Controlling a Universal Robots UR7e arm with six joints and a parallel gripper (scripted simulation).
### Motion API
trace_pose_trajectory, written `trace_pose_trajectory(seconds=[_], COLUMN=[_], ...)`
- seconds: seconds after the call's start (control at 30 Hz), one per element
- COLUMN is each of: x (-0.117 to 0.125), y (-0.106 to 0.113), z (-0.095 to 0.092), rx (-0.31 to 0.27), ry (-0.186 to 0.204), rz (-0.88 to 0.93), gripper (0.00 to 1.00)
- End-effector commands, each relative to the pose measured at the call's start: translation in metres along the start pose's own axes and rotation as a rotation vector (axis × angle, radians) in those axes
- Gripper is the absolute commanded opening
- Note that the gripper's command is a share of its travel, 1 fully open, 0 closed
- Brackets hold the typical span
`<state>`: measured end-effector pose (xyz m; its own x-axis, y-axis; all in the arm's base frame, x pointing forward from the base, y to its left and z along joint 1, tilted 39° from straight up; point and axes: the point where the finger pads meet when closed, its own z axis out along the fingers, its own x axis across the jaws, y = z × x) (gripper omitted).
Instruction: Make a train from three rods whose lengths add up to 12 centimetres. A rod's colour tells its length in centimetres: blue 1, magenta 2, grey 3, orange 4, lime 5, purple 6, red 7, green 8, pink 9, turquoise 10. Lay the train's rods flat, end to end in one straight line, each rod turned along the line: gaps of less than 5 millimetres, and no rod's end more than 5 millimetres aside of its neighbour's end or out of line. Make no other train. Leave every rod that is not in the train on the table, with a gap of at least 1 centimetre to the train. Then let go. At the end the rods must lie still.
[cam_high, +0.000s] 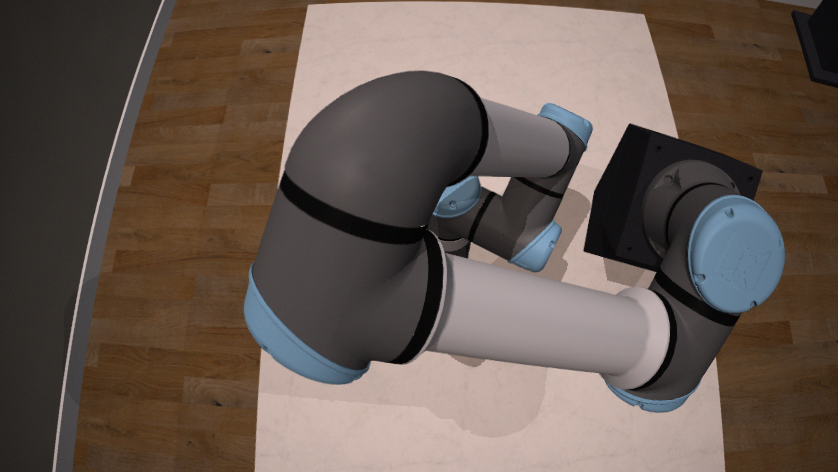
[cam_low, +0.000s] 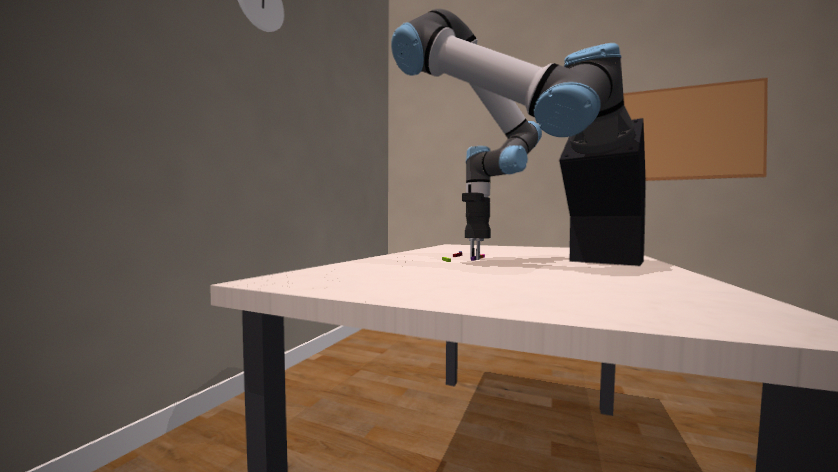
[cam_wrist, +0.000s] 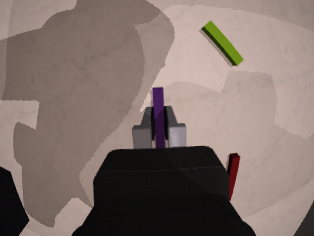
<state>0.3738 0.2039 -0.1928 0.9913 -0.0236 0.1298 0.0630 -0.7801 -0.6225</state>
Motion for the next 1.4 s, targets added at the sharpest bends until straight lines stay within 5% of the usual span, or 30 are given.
trace_pose_trajectory(seconds=[0.0,0.47,0.97,1.37], x=[0.0004,0.0004,0.0004,0.0004], y=[0.0001,0.0001,0.0001,0.0001], z=[-0.0003,-0.0003,-0.0003,-0.0004], rx=[0.000,0.000,0.000,0.000], ry=[0.001,0.001,0.001,0.001], rz=[0.000,0.000,0.000,0.000], gripper=[0.24,0.24,0.54,0.54])
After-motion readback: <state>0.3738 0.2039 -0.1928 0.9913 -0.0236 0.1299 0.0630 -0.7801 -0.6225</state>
